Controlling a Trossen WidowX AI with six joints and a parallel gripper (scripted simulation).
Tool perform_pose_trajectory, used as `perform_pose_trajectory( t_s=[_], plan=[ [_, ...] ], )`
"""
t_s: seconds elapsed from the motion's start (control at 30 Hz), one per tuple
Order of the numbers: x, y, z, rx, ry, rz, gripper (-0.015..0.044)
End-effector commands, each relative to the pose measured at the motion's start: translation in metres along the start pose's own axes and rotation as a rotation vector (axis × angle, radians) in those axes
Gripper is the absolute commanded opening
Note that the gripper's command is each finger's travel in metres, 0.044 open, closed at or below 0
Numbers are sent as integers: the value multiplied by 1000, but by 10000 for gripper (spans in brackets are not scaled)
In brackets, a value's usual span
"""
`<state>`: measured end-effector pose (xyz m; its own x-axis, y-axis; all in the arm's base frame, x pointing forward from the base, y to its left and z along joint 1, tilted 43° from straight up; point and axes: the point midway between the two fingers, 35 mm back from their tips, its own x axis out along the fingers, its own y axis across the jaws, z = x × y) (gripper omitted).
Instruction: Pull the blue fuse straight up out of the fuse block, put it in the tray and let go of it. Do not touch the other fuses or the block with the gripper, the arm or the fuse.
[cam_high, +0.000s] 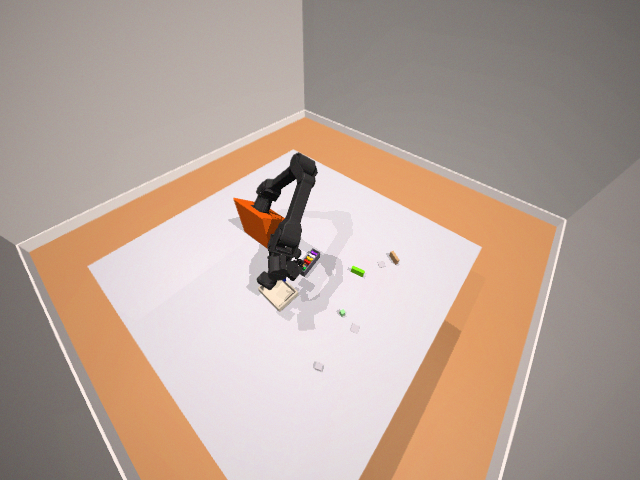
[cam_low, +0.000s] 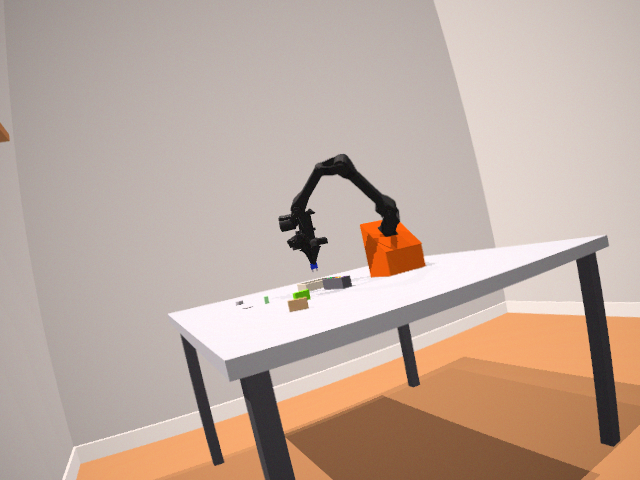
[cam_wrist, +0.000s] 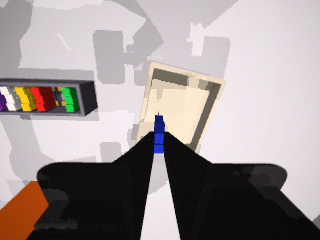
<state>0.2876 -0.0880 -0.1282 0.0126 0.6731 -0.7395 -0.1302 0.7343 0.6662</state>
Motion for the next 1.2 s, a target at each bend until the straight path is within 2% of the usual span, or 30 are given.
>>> perform_pose_trajectory(
  t_s=[0.0, 0.27, 1.17],
  plan=[
    [1, -25, -9, -4, 2, -1, 0],
    [3, -28, -10, -4, 2, 0, 0],
    [42, -27, -11, -4, 1, 2, 0]
  ],
)
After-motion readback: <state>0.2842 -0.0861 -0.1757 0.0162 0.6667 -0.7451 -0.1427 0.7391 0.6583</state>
